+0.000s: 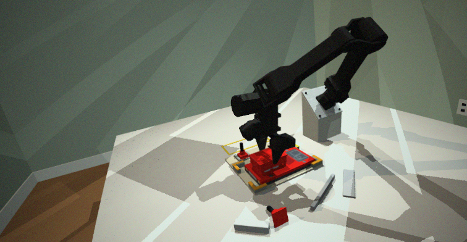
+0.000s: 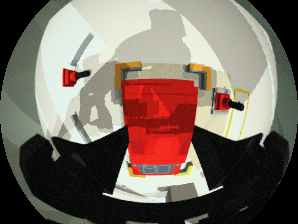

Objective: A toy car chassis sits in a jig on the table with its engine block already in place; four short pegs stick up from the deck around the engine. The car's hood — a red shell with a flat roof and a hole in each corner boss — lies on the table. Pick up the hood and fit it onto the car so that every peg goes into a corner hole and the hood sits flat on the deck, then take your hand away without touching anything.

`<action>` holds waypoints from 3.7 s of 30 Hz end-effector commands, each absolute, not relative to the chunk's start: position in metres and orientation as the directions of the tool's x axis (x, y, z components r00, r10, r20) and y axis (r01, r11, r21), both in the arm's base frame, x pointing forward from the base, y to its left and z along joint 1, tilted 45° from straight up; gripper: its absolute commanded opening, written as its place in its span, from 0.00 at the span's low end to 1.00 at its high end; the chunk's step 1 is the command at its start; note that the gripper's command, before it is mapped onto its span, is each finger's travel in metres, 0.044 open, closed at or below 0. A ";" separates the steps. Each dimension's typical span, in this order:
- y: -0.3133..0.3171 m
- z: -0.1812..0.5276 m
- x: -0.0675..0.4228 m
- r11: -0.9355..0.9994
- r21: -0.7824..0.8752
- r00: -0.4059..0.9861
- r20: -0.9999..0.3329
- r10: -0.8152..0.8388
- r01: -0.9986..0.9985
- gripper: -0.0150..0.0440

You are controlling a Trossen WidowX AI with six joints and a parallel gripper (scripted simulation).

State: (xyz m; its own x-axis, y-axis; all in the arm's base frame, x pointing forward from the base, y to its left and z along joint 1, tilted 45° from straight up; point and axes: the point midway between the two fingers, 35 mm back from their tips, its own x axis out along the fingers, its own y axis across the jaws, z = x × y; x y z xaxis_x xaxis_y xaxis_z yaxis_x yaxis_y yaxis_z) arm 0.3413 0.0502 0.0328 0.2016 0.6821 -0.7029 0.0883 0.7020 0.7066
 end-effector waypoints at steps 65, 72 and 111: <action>0.060 0.024 0.343 0.700 0.709 0.209 -0.699 0.684 0.080 0.48; 0.060 0.024 0.343 0.700 0.709 0.209 -0.699 0.684 0.080 0.79; 0.010 0.074 0.337 0.703 0.707 0.122 -0.707 0.697 0.080 1.00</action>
State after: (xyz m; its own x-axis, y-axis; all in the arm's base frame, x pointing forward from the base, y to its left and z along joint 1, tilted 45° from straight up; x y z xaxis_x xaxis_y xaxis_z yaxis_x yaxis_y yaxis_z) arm 0.3378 0.0106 0.0748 0.1267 0.6986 -0.7042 0.0808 0.7003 0.7093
